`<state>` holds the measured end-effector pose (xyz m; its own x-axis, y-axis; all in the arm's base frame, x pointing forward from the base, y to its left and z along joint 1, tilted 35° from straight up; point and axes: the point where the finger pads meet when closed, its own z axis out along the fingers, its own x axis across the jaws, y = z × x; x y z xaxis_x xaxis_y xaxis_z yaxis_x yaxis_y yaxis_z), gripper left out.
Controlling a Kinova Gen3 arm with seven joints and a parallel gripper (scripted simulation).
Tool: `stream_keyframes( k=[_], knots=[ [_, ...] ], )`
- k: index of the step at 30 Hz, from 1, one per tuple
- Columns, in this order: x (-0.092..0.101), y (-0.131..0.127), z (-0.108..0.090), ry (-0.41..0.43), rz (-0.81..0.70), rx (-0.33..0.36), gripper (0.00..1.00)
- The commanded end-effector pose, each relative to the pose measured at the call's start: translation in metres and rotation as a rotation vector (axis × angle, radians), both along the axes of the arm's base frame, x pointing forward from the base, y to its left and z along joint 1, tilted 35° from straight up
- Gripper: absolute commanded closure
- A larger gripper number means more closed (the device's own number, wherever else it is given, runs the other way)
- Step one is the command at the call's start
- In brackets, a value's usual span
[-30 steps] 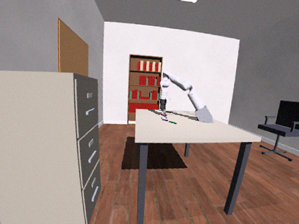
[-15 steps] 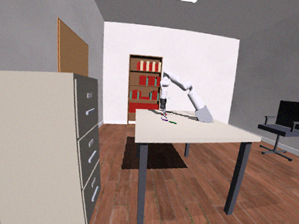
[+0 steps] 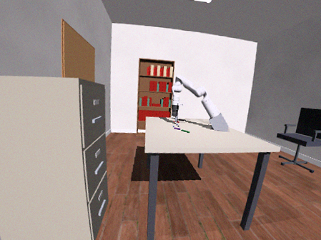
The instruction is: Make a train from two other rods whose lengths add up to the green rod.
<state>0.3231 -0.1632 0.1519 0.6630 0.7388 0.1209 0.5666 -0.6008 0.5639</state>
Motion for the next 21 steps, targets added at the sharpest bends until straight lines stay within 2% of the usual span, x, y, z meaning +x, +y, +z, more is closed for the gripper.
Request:
stream_keyframes(
  k=[1, 21],
  knots=[
    [-0.0006, -0.0009, 0.0015, -0.001, -0.003, -0.002, 0.76],
    [-0.0040, 0.0014, 0.0070, -0.001, -0.003, -0.001, 0.76]
  ],
)
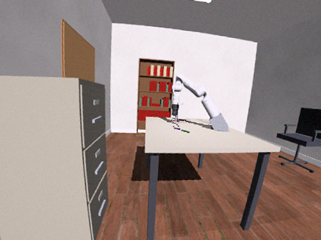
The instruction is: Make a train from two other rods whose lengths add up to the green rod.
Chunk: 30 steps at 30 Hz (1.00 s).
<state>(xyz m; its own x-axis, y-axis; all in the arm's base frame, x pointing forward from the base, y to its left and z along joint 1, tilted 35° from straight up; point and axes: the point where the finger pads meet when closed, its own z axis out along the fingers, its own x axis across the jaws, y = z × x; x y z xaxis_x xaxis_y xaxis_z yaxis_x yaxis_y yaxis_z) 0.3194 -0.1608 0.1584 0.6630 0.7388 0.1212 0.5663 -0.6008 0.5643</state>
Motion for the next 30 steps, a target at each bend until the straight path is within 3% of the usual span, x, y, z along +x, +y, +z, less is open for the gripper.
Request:
stream_keyframes(
  k=[1, 30],
  knots=[
    [-0.001, -0.001, 0.001, 0.000, -0.002, -0.001, 0.76],
    [-0.010, 0.005, 0.017, 0.000, -0.002, -0.001, 0.76]
  ],
)
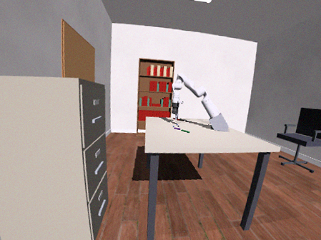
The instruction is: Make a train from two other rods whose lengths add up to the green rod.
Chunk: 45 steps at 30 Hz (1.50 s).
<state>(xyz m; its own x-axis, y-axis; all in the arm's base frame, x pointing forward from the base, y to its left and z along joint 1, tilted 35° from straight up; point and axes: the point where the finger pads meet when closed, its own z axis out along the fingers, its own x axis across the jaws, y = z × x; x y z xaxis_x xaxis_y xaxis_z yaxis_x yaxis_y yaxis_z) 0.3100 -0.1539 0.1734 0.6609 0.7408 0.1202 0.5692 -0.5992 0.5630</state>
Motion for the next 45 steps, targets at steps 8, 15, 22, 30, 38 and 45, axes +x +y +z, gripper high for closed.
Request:
stream_keyframes(
  k=[8, 15, 22, 30, 38, 45],
  knots=[
    [-0.005, 0.001, 0.008, -0.003, -0.006, -0.002, 0.76],
    [-0.010, 0.004, 0.017, -0.002, -0.006, -0.001, 0.76],
    [-0.014, 0.007, 0.024, -0.002, -0.006, -0.001, 0.76],
    [-0.019, 0.010, 0.032, -0.002, -0.005, -0.001, 0.76],
    [-0.022, 0.011, 0.036, -0.002, -0.006, -0.001, 0.76],
    [-0.024, 0.013, 0.040, -0.002, -0.005, -0.001, 0.76]
  ],
)
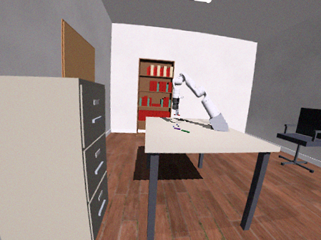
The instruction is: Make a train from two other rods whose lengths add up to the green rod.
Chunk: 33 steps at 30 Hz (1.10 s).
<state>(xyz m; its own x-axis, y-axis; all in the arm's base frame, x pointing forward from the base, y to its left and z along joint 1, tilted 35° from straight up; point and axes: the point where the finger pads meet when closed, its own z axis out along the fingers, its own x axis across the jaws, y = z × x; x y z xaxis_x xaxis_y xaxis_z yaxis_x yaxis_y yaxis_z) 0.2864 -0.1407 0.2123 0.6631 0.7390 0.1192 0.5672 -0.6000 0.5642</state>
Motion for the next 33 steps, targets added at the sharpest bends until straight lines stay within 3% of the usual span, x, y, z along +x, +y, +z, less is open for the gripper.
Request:
stream_keyframes(
  k=[1, 33],
  knots=[
    [-0.0004, -0.0002, 0.0016, -0.002, -0.002, 0.000, 0.76],
    [0.0032, 0.0044, 0.0060, -0.002, -0.002, -0.003, 0.76]
  ],
)
